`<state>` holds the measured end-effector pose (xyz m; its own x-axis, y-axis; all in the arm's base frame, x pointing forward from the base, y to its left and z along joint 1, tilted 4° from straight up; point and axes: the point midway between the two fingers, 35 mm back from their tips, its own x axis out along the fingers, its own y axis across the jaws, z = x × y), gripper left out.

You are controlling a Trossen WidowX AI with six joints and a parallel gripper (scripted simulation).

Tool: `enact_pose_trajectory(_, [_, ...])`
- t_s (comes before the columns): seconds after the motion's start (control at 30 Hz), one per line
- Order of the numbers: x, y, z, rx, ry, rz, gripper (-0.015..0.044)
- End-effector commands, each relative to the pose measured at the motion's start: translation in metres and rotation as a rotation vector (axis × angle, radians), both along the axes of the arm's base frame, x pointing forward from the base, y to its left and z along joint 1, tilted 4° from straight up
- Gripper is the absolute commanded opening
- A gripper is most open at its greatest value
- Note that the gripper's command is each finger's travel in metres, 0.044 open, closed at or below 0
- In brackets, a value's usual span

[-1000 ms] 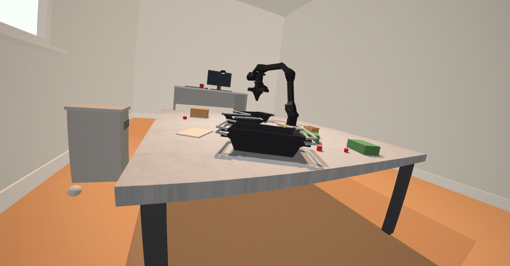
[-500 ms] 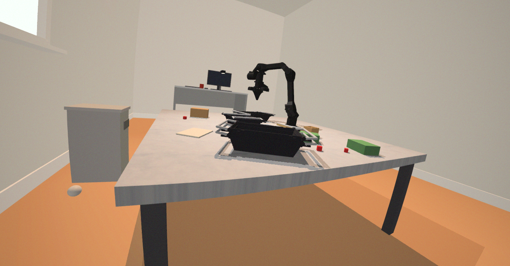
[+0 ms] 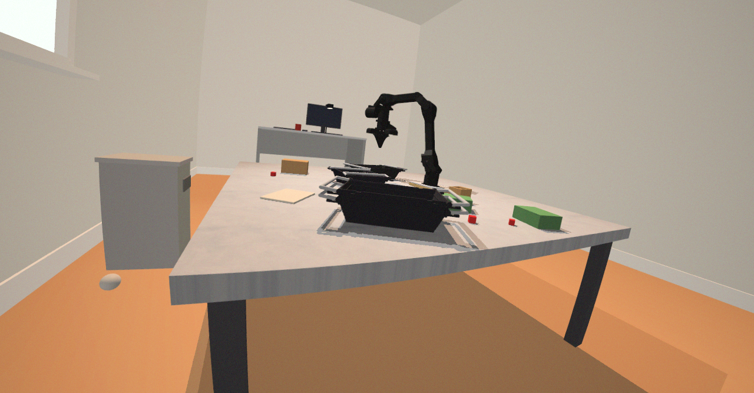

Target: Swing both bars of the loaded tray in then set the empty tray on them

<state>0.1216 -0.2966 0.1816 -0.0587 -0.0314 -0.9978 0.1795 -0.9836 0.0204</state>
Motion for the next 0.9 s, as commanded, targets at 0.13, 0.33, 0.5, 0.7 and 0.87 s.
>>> enact_pose_trajectory(0.13, [0.000,0.000,0.000,-0.002,-0.001,0.000,0.0000])
enact_pose_trajectory(0.33, [0.000,0.000,0.000,-0.002,-0.001,0.000,0.0000])
enact_pose_trajectory(0.5, [0.000,0.000,0.000,-0.002,-0.001,0.000,0.0000])
enact_pose_trajectory(0.7, [0.000,0.000,0.000,-0.002,-0.001,0.000,0.0157])
enact_pose_trajectory(0.87, [0.001,0.002,0.029,-0.042,-0.018,0.007,0.0289])
